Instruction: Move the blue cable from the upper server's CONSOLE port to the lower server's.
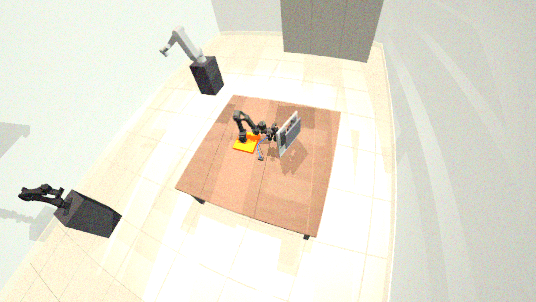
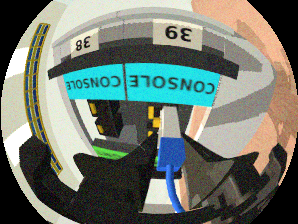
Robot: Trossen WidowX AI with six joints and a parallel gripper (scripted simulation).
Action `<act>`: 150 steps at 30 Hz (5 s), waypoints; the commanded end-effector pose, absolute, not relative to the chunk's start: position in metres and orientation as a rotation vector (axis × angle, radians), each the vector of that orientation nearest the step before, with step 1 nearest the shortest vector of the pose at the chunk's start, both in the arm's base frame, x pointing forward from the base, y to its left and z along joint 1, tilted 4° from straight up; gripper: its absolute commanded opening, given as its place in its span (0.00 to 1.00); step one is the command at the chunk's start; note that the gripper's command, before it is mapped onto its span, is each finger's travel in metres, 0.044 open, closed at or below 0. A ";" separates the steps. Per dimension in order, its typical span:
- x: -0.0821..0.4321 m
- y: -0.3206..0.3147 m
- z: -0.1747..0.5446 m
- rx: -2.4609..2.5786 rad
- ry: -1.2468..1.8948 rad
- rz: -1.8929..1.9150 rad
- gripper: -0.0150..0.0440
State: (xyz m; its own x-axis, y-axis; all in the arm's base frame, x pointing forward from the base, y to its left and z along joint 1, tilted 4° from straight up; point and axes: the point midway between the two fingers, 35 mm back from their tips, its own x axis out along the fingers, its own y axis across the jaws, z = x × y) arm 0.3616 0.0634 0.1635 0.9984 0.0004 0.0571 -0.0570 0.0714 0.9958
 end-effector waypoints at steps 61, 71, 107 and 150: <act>0.358 0.065 0.170 1.497 -0.053 0.055 0.25; 0.358 0.066 0.170 1.497 -0.053 0.056 0.25; 0.358 0.064 0.164 1.496 -0.054 0.057 0.25; 0.364 0.066 0.167 1.495 -0.053 0.060 0.25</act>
